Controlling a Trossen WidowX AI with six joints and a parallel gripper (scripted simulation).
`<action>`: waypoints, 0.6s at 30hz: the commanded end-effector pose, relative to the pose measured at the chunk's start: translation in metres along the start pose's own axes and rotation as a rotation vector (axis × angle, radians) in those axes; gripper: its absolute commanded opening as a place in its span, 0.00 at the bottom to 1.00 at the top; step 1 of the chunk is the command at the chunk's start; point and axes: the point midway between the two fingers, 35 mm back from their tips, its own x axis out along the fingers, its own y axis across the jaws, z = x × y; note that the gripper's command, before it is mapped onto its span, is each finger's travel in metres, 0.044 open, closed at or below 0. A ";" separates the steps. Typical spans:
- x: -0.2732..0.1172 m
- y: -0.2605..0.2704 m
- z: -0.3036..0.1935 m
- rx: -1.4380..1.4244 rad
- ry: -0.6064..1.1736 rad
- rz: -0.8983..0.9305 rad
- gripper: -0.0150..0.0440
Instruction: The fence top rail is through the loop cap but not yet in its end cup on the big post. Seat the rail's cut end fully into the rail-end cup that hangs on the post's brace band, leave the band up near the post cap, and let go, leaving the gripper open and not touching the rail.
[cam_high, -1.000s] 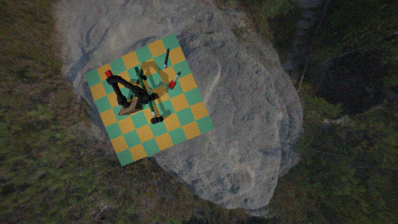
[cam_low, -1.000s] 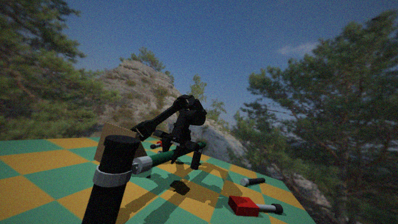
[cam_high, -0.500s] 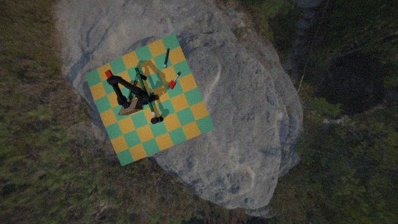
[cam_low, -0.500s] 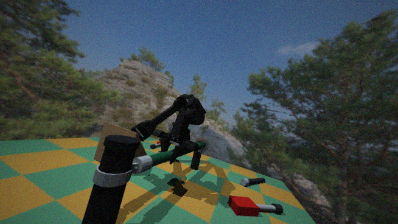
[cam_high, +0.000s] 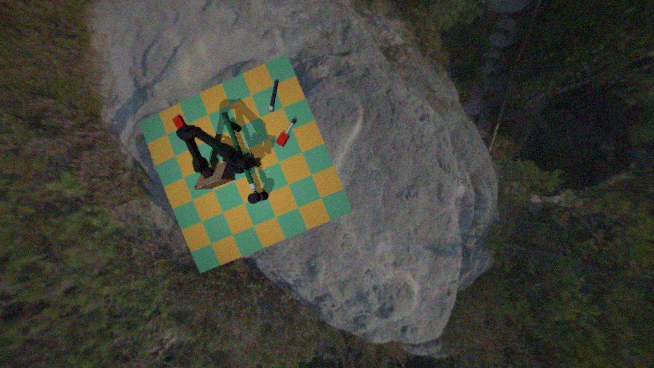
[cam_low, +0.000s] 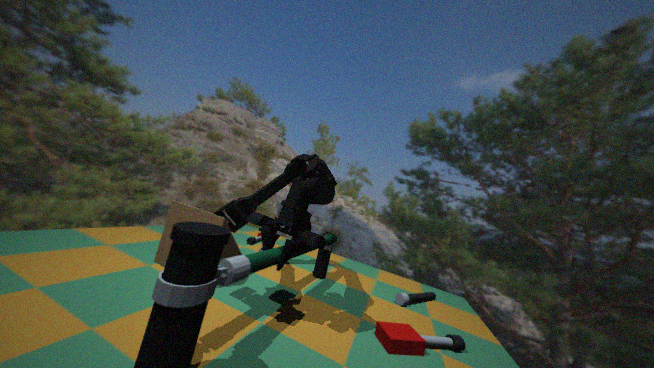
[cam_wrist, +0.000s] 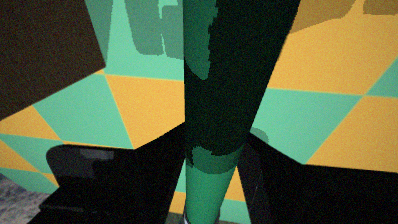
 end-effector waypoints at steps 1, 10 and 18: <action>-0.003 -0.002 -0.007 -0.001 0.017 -0.010 0.25; 0.000 0.000 -0.002 0.000 0.000 0.001 0.25; 0.000 0.000 -0.002 0.000 0.000 0.001 0.52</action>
